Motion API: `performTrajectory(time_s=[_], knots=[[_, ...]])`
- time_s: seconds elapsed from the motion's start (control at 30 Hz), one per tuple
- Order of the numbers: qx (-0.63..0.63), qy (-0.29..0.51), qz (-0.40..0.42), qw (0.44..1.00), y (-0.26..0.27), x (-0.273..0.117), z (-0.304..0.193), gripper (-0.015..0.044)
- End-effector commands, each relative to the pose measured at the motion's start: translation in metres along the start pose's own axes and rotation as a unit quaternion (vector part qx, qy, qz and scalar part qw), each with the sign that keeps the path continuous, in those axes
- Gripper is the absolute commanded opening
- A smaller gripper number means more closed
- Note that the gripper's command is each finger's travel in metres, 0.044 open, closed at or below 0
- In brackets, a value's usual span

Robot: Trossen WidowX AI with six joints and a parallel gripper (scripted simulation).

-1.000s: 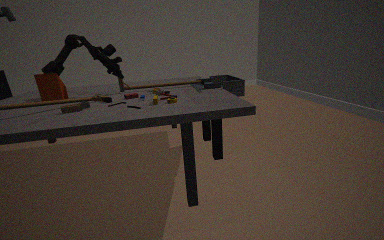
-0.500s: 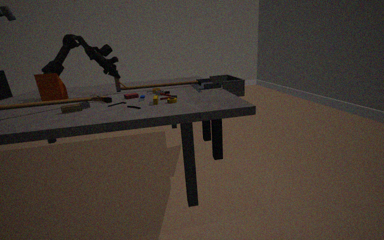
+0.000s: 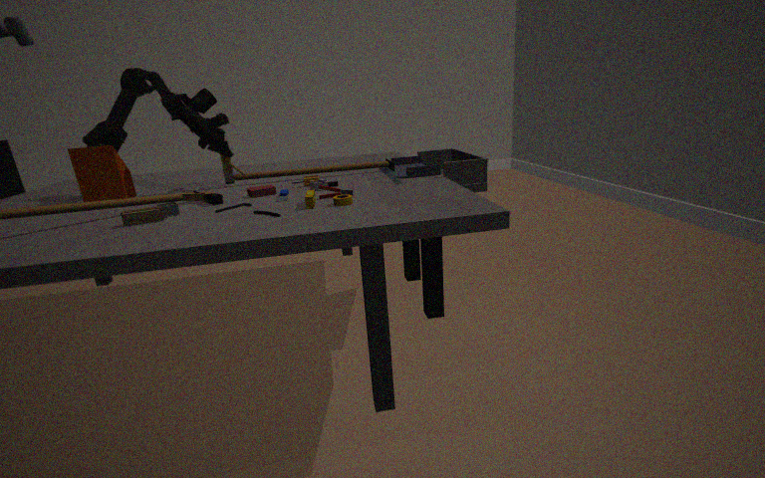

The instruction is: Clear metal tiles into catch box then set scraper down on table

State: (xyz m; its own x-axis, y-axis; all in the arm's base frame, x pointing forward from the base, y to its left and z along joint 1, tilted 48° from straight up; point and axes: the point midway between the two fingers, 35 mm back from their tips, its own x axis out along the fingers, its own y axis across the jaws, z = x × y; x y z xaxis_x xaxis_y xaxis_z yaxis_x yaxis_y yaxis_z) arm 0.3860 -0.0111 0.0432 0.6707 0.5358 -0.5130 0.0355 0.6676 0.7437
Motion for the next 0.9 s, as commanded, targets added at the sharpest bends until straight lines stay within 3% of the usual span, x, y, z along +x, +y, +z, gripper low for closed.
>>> performTrajectory(time_s=[0.0, 0.87], knots=[[-0.004, -0.006, 0.001, 1.0, 0.001, -0.005, -0.001, 0.0], [-0.003, -0.007, 0.001, 1.0, 0.001, -0.027, -0.038, 0.0]])
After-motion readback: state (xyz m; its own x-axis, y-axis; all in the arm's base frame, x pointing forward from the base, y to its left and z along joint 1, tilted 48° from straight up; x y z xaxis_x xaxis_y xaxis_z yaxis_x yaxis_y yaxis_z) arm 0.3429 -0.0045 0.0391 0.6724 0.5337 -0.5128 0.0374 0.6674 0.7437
